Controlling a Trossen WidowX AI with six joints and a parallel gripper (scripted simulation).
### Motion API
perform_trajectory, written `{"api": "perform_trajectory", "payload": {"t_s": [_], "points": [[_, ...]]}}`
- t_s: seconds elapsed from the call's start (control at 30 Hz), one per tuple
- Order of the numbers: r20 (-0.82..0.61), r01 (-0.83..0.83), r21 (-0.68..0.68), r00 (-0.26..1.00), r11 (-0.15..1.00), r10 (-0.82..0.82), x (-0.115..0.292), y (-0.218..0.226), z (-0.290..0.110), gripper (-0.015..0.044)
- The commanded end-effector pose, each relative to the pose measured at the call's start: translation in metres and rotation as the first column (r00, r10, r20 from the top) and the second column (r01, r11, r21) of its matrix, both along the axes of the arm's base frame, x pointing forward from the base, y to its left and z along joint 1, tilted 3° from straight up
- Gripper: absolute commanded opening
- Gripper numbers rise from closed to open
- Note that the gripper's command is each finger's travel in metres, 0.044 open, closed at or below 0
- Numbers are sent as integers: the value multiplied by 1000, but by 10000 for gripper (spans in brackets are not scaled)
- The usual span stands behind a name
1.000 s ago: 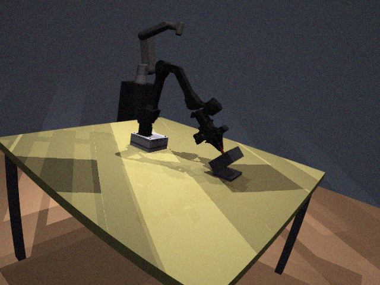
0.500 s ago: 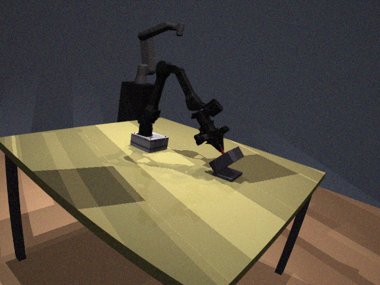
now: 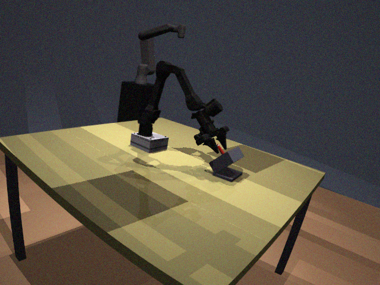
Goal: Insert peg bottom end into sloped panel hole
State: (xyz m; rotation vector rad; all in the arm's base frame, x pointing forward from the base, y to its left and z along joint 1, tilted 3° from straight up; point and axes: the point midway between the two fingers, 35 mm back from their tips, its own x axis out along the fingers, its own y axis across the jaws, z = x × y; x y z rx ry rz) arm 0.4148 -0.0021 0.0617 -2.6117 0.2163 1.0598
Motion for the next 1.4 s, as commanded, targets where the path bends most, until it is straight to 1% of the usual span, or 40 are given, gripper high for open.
{"api": "perform_trajectory", "payload": {"t_s": [0.0,0.1,1.37], "points": [[0,-1,0,1000,1000,1,0,0,1,368],[0,-1,0,1000,1000,1,-2,0,2,440],[0,-2,-1,1000,1000,2,-30,2,38,440]]}}
